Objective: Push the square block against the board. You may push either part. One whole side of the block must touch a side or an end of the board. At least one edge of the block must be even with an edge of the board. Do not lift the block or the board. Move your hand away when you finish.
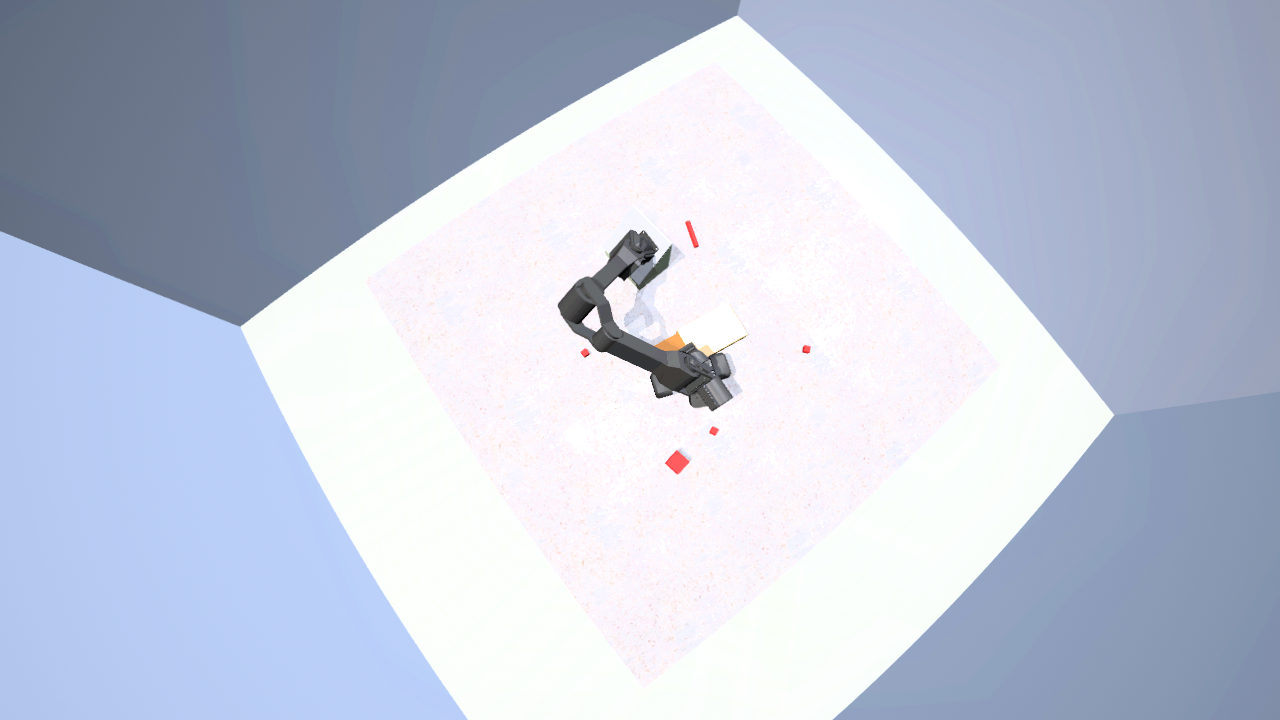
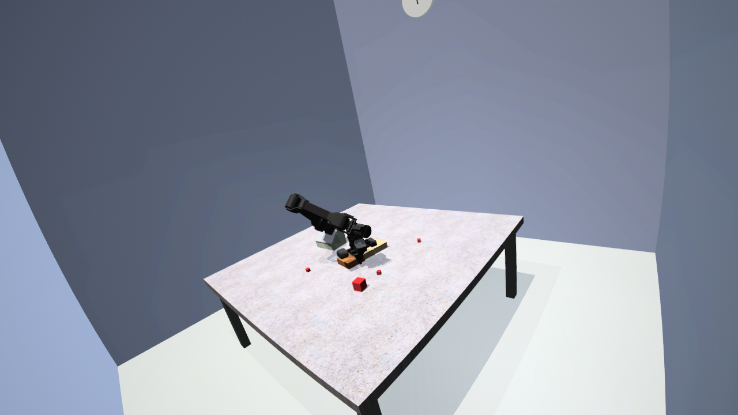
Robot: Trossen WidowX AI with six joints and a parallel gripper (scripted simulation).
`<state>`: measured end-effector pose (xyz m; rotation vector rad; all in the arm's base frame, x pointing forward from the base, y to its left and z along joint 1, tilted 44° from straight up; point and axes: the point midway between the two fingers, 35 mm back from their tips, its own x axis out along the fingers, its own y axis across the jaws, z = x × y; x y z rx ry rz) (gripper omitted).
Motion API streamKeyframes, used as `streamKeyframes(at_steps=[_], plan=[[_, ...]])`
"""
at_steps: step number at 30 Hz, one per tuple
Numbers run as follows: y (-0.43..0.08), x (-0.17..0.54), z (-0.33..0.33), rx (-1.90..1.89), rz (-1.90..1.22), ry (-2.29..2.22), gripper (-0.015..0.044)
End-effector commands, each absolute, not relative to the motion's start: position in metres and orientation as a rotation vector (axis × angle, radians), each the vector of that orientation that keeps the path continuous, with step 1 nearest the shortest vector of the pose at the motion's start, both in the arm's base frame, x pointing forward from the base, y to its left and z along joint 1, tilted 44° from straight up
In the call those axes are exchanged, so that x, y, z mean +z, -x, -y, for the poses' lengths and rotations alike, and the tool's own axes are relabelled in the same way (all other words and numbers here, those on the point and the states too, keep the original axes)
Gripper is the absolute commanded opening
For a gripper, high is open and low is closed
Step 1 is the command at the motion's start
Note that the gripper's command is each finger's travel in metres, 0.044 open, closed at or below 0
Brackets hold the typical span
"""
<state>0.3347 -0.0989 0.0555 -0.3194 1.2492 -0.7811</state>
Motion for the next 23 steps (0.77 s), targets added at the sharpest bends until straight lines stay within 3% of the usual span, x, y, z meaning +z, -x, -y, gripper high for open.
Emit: streamKeyframes(at_steps=[1,23], plan=[[-0.327,0.052,0.099,-0.785,-1.255,0.324,0.0],[-0.329,0.052,0.098,-0.785,-1.255,0.324,0.0]])
